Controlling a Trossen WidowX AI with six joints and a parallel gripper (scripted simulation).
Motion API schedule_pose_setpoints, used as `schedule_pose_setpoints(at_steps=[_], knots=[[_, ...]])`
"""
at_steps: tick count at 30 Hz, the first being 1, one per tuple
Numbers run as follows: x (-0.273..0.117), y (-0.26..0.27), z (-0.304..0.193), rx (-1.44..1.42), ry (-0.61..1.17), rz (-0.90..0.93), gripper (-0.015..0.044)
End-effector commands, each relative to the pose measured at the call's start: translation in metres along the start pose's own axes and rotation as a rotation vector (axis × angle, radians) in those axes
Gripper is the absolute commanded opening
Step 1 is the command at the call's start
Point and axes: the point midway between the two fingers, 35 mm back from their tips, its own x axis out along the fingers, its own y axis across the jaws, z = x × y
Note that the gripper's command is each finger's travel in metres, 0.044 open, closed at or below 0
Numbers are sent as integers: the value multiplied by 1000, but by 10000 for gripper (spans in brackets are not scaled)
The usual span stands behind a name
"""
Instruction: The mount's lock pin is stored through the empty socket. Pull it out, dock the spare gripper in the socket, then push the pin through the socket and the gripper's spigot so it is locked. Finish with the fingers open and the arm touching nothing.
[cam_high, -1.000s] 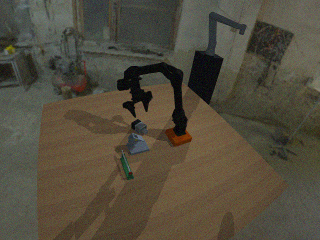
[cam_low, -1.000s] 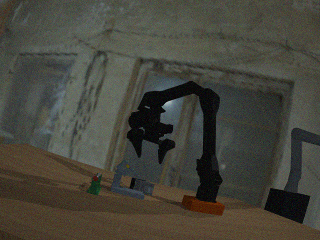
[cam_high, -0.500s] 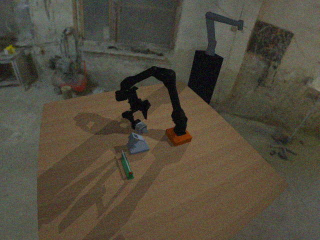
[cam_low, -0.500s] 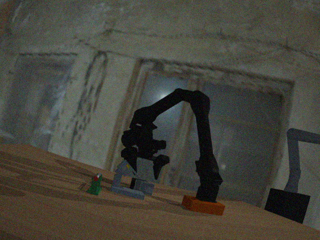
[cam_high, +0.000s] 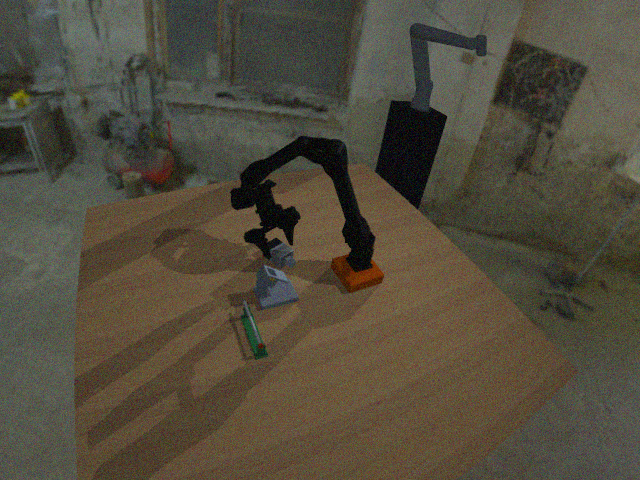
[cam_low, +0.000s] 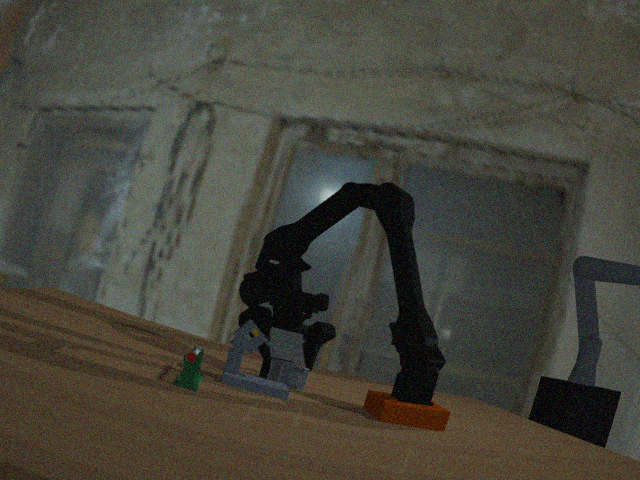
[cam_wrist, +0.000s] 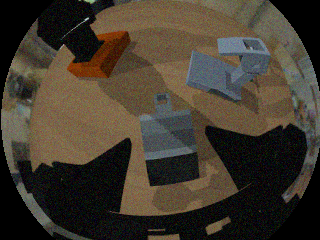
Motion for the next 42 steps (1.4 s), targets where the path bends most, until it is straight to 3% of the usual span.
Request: schedule_pose_setpoints(at_steps=[1,18,24,32,40,42], knots=[[6,0,-2,3,-4,-1,440],[29,1,-13,3,-5,0,440],[29,1,-13,3,-5,0,282],[29,1,-13,3,-5,0,229],[5,0,-3,13,7,-9,19],[-5,-1,2,18,12,-13,0]])
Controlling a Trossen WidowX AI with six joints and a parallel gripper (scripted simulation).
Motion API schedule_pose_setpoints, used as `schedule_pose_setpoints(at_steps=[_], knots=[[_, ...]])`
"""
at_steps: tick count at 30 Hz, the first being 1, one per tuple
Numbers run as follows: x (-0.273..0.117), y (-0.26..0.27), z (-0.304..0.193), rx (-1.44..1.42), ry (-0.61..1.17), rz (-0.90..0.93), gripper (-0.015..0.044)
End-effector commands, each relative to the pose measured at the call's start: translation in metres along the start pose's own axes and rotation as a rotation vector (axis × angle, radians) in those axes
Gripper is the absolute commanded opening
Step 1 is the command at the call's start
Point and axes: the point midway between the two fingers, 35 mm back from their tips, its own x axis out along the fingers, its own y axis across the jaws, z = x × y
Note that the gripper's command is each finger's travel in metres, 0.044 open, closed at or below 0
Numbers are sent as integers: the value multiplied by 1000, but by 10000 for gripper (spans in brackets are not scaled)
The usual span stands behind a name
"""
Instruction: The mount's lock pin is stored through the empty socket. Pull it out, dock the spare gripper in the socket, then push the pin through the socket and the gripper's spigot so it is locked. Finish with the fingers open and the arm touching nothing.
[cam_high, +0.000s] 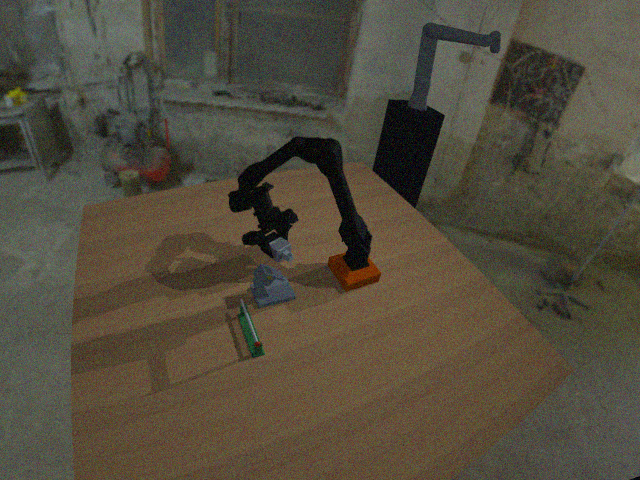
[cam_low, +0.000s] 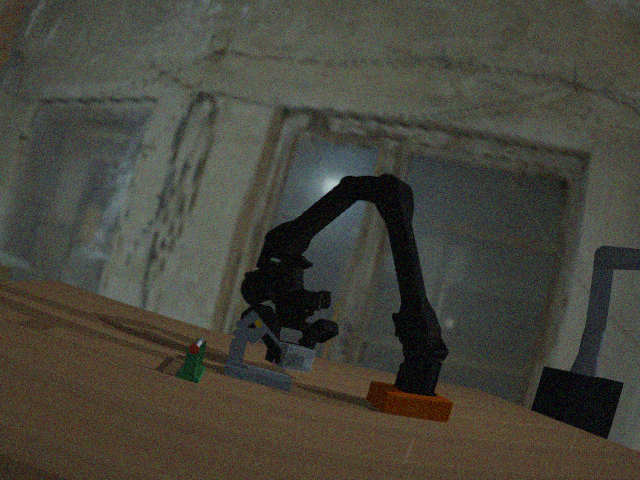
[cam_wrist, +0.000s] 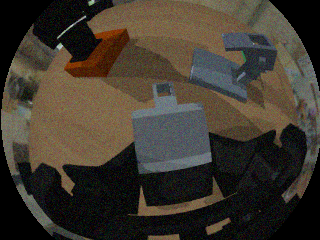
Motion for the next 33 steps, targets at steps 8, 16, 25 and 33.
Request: schedule_pose_setpoints(at_steps=[8,16,25,33], knots=[[-60,-2,31,26,47,-30,0],[-86,1,52,39,61,-41,0],[-81,2,48,31,60,-33,0],[-72,-2,58,107,83,68,0]])
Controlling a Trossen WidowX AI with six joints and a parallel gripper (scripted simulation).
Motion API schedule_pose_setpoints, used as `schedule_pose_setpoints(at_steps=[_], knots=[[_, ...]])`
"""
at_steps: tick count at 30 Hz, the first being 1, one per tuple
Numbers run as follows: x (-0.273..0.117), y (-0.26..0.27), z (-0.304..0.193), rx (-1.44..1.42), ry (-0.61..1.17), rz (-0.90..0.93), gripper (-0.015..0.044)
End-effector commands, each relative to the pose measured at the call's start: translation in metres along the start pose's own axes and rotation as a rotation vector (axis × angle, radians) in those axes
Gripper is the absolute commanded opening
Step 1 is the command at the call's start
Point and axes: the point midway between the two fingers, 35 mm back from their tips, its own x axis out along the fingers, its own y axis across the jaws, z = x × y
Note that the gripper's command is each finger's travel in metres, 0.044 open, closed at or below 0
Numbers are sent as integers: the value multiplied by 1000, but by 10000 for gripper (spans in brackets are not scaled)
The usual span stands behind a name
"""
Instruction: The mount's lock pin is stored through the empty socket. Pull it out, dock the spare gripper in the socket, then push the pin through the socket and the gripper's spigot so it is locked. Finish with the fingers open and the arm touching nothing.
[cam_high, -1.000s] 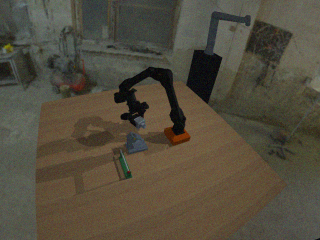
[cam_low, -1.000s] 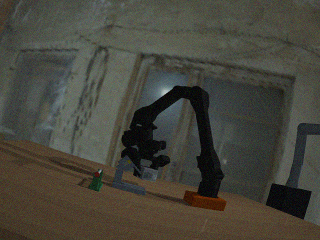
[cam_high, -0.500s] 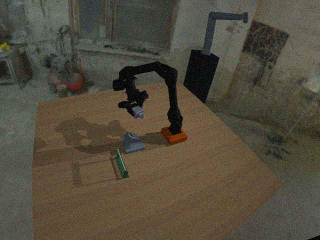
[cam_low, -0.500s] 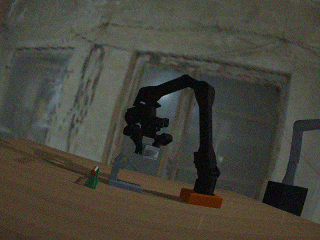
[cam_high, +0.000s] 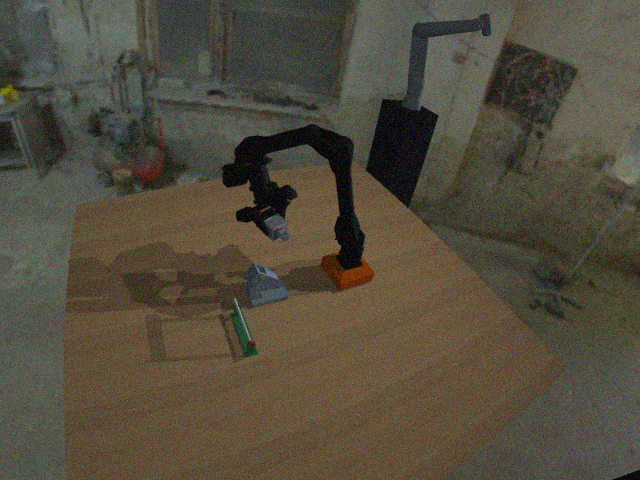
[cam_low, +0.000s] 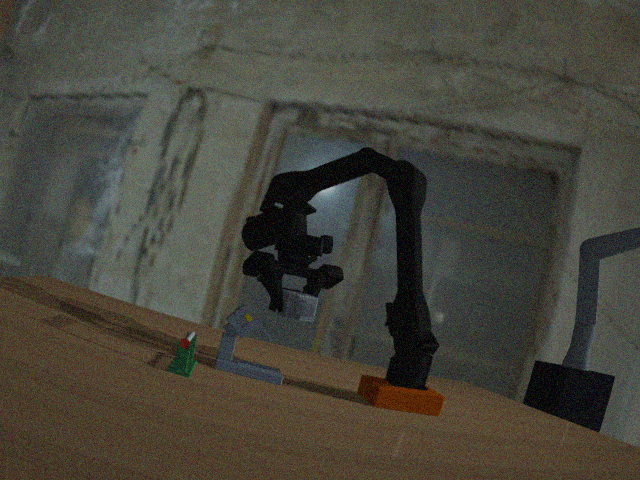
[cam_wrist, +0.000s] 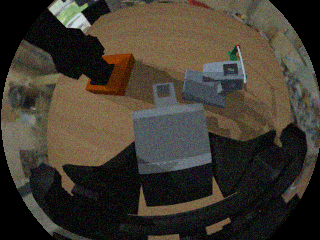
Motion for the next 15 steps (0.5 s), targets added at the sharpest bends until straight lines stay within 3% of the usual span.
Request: schedule_pose_setpoints(at_steps=[1,15], knots=[[3,-1,6,37,20,49,0],[17,-7,28,165,134,230,0]])
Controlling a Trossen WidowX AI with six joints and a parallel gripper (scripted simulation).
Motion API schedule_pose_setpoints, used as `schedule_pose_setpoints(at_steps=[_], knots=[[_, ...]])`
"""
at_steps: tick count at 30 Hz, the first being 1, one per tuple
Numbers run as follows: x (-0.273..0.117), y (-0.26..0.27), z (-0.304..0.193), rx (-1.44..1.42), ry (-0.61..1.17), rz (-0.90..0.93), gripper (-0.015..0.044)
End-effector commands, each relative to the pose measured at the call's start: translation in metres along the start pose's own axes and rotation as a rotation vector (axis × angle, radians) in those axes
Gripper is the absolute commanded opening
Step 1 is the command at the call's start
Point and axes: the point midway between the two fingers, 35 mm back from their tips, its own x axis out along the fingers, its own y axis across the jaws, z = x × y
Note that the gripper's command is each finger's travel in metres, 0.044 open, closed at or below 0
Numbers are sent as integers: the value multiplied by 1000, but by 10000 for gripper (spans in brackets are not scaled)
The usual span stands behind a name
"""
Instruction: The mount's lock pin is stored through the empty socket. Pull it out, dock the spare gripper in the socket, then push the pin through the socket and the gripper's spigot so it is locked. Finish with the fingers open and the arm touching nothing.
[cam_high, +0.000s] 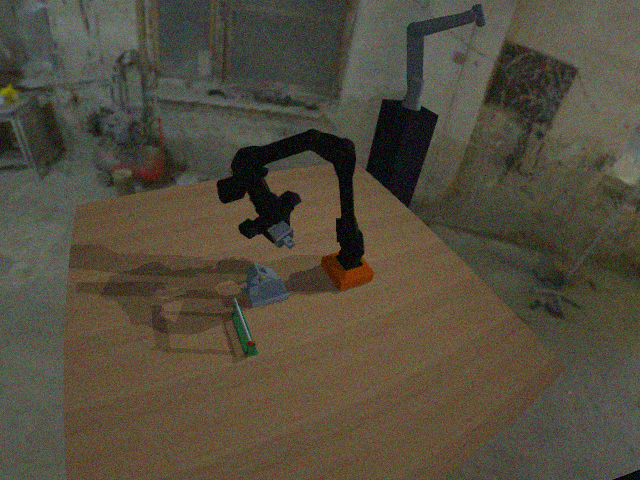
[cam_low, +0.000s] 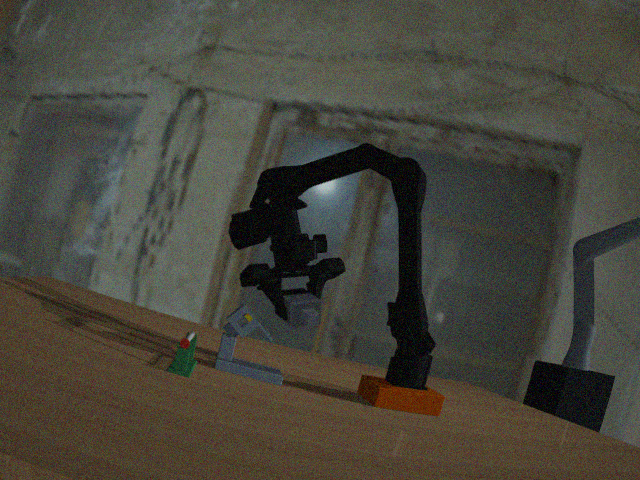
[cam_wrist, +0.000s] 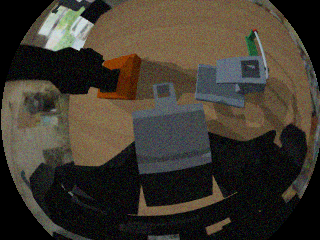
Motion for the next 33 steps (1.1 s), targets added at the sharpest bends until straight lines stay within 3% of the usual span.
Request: schedule_pose_setpoints(at_steps=[1,33], knots=[[0,1,6,40,43,36,0],[9,-2,43,355,534,198,0]])
